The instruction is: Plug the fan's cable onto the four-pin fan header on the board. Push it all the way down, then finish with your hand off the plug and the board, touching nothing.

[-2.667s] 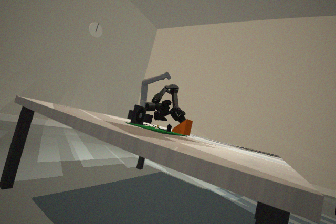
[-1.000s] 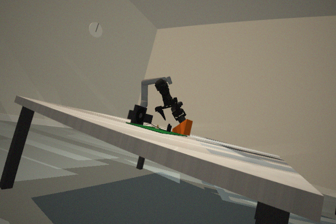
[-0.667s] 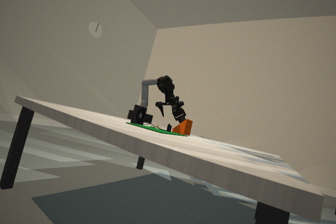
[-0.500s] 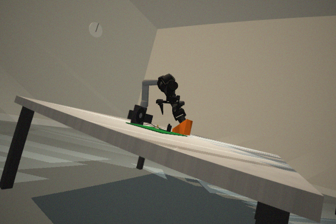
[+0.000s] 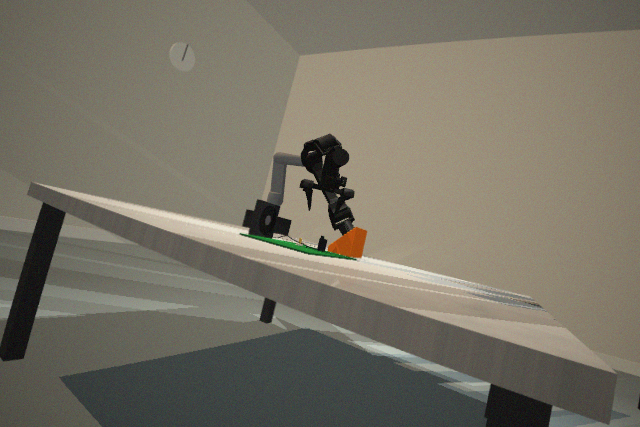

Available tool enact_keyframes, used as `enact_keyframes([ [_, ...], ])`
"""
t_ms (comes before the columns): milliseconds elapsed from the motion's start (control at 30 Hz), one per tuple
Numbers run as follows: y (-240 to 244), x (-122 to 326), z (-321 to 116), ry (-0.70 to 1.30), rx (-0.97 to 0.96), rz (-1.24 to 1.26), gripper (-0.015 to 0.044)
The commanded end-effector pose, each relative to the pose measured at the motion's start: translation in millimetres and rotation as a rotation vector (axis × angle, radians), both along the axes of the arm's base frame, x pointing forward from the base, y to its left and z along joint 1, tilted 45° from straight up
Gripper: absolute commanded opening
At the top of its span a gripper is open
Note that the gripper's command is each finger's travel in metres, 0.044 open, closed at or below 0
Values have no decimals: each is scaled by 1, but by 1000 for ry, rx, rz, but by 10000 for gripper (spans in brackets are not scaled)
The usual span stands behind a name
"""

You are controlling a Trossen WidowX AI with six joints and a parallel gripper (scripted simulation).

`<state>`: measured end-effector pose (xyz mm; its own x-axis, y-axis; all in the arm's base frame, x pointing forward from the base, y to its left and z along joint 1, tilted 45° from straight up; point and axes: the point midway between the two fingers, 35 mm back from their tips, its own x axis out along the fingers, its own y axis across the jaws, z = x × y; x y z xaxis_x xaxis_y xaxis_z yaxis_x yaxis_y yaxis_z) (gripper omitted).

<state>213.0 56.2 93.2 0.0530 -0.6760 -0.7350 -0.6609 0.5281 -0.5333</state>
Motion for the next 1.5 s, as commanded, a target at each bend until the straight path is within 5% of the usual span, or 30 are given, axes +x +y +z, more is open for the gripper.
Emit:
enact_keyframes([
  [0, 32, 25, -5, -9, 3, 27, 440],
  [300, 77, 55, -14, 33, -26, 74, 440],
  [667, 9, 64, -84, 31, -28, 74, 440],
  [1467, -11, 67, -105, 30, -28, 74, 440],
])
